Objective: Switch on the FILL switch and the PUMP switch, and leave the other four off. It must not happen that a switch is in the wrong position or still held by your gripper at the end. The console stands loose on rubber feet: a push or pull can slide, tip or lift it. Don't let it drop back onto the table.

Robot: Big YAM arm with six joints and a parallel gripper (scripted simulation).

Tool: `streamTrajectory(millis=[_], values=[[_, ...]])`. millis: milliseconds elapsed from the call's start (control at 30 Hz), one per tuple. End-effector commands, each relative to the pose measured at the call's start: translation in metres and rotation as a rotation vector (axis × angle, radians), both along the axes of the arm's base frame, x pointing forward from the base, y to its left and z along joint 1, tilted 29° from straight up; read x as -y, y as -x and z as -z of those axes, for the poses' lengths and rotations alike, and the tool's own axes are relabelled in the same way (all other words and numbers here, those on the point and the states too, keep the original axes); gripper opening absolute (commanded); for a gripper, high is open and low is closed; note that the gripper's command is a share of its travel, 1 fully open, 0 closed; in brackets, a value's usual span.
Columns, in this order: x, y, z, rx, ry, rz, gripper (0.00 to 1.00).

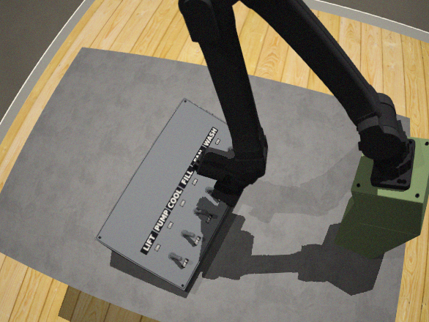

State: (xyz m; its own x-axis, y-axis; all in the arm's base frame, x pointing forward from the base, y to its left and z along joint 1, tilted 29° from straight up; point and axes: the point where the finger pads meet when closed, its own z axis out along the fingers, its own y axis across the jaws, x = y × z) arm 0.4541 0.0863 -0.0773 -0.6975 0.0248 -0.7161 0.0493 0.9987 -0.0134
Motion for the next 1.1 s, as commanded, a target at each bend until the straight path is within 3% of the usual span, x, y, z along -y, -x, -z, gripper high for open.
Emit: streamTrajectory(millis=[0,1067], values=[[0.0021,-0.0313,-0.0352,0.095,-0.018,0.021,0.0],[0.0025,-0.0369,-0.0421,0.097,-0.018,0.021,0.0]])
